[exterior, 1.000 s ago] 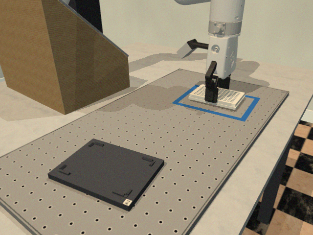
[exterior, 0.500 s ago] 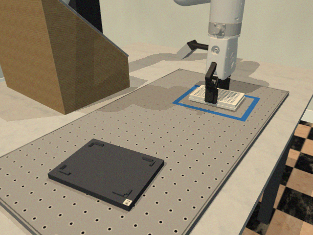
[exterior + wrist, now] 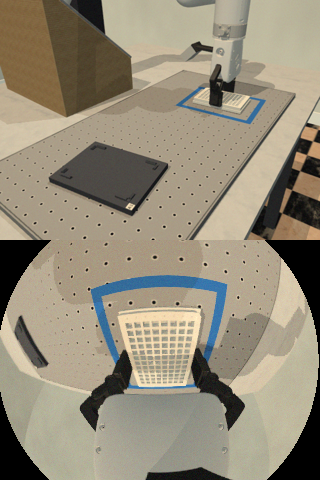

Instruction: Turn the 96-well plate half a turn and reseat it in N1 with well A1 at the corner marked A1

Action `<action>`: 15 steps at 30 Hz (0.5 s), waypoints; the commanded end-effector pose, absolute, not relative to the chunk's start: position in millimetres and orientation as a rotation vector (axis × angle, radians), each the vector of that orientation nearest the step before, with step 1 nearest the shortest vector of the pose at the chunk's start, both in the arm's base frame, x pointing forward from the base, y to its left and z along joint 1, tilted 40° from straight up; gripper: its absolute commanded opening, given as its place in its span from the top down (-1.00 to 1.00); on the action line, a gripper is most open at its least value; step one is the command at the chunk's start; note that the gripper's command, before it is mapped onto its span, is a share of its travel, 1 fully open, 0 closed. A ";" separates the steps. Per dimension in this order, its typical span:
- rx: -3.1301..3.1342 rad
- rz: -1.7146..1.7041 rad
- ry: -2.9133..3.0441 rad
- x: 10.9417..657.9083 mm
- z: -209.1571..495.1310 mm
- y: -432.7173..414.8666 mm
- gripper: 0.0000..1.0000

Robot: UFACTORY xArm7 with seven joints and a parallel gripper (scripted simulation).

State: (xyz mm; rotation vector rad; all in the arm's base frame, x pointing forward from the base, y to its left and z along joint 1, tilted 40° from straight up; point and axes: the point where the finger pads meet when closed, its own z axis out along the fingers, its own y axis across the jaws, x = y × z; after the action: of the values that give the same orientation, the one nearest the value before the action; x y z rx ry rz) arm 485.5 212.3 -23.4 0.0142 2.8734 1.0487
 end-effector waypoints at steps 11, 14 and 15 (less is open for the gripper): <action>0.017 1.046 2.871 487.2 -24.3 212.3 -1.00; 0.017 1.046 2.871 487.2 -24.3 212.3 -1.00; 0.017 1.046 2.871 487.2 -24.3 212.3 -1.00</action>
State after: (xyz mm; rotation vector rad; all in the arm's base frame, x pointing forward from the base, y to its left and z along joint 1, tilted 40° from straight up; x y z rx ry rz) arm 485.7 213.5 -24.9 0.0142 2.8734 1.0487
